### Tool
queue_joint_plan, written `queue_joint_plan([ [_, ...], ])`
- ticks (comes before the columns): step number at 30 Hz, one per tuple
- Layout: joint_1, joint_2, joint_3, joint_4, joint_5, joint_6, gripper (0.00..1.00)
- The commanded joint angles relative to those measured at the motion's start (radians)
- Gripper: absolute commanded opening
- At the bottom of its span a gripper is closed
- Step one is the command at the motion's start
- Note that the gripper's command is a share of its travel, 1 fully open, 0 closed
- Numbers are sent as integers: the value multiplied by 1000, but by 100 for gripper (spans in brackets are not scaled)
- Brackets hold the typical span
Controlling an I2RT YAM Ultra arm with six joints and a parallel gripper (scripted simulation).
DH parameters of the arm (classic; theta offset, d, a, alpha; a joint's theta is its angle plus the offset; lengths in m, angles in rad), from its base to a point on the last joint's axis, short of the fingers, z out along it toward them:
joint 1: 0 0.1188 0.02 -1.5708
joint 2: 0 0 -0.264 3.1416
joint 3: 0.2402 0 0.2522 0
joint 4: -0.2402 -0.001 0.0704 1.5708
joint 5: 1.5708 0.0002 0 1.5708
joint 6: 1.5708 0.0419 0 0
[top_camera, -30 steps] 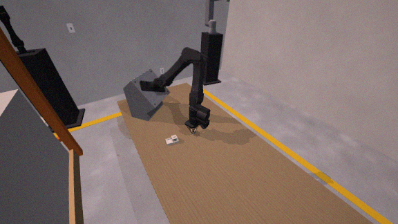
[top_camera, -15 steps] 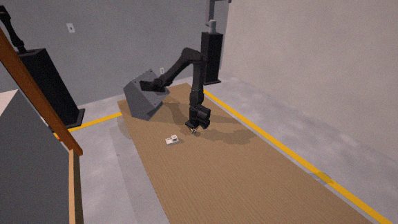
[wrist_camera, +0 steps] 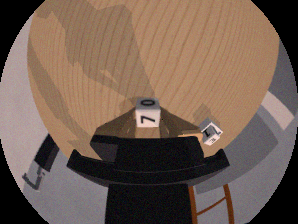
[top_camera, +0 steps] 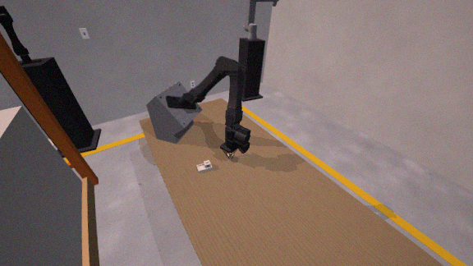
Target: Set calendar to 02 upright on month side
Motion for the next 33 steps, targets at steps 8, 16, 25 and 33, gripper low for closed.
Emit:
queue_joint_plan([
  [8, -1, -5, 4, 0, 1, 0, 26],
  [16, 1, 2, 4, 6, 2, 1, 26],
  [25, 3, 9, 5, 13, 4, 3, 26],
  [33, 4, 10, 5, 15, 5, 3, 26],
])
